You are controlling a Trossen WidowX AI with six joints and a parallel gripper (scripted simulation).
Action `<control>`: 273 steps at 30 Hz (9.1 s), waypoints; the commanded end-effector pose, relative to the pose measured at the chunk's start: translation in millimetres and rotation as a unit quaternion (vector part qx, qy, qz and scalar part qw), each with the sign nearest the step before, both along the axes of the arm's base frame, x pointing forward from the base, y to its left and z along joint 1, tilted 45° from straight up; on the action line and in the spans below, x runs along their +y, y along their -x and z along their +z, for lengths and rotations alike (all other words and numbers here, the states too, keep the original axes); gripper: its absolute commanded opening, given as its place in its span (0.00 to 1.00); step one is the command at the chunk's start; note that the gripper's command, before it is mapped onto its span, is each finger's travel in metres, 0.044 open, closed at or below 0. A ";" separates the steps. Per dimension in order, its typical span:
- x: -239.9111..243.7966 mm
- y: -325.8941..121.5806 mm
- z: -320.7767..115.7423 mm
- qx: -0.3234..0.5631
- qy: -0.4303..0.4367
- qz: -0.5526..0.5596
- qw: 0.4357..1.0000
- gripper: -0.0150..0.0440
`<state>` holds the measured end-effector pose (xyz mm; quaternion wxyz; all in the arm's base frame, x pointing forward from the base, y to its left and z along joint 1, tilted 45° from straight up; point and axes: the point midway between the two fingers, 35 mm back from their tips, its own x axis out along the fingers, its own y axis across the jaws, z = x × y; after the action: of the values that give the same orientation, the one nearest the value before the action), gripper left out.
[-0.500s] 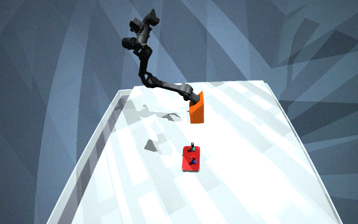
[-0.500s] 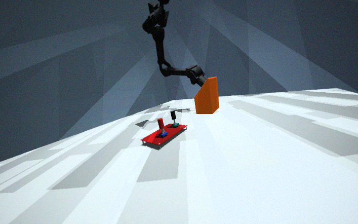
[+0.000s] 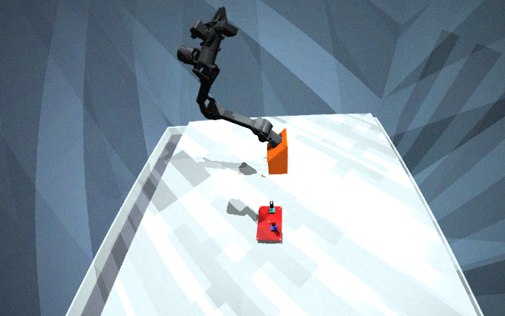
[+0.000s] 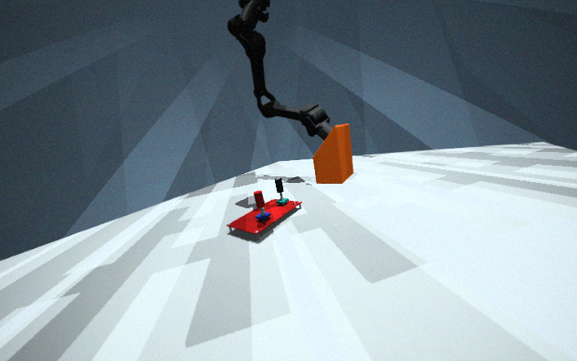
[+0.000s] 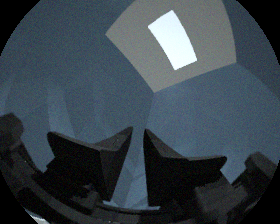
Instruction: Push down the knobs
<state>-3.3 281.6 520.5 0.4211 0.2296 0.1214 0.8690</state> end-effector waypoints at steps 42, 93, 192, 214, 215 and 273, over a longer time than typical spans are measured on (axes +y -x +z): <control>51.3 -279.6 -225.1 0.182 0.331 -0.471 0.797 0.25; -241.8 -334.1 -474.2 0.025 0.824 -0.543 0.161 0.25; -318.3 -321.7 -516.2 -0.018 0.875 -0.477 0.081 0.25; -325.5 -322.1 -523.3 -0.018 0.875 -0.477 0.081 0.25; -325.5 -322.1 -523.3 -0.018 0.875 -0.477 0.081 0.25; -334.3 -322.5 -532.0 -0.018 0.875 -0.477 0.081 0.25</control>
<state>318.2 -45.0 -5.9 0.6532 -0.3132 0.6515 -0.2254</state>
